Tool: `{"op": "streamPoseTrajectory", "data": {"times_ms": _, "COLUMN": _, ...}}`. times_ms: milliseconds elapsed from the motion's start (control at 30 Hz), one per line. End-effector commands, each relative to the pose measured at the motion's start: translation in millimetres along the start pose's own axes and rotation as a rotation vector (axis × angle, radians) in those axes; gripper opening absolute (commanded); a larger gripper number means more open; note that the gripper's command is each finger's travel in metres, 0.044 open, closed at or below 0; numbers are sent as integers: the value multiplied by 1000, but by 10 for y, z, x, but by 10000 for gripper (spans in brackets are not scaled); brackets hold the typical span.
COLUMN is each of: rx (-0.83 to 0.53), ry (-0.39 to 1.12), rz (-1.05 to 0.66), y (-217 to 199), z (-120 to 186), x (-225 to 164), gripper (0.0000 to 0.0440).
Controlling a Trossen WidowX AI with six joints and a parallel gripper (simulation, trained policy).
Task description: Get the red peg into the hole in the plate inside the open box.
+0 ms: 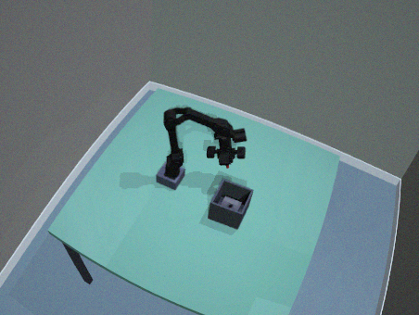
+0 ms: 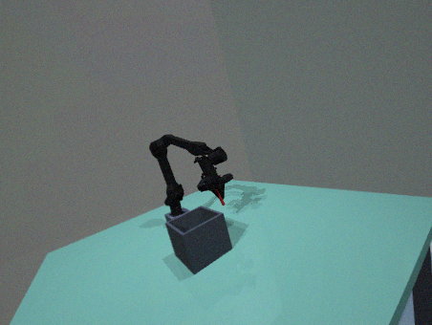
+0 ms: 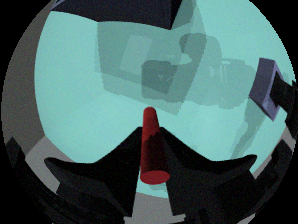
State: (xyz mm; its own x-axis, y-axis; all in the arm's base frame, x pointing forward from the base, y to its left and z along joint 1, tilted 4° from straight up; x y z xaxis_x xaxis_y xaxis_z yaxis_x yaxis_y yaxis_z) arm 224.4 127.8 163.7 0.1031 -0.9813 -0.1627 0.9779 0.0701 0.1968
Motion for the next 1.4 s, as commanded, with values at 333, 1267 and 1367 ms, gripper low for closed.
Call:
{"op": "streamPoseTrajectory", "data": {"times_ms": 333, "rx": 114, "ry": -63, "rz": 3, "y": 286, "z": 576, "x": 313, "gripper": 0}}
{"op": "streamPoseTrajectory", "data": {"times_ms": 1267, "rx": 53, "ry": -188, "rz": -75, "y": 525, "z": 720, "x": 1134, "gripper": 0}}
{"op": "streamPoseTrajectory", "data": {"times_ms": 1367, "rx": 41, "ry": -189, "rz": -79, "y": 550, "z": 703, "x": 1205, "gripper": 0}}
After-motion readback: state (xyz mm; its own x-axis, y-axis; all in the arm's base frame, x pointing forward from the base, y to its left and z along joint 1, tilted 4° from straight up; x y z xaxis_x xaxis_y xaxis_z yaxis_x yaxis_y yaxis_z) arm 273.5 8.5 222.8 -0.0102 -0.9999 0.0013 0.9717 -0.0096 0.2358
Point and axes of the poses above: the point midway between the two fingers, 35 mm back from their tips, its own z axis back along the fingers, its own y axis across the jaws, x = y × z, the point moved 6 cm from there along z, back along the fingers, and after that the axes turned 11 degrees about -z, right-handed, at the moved point
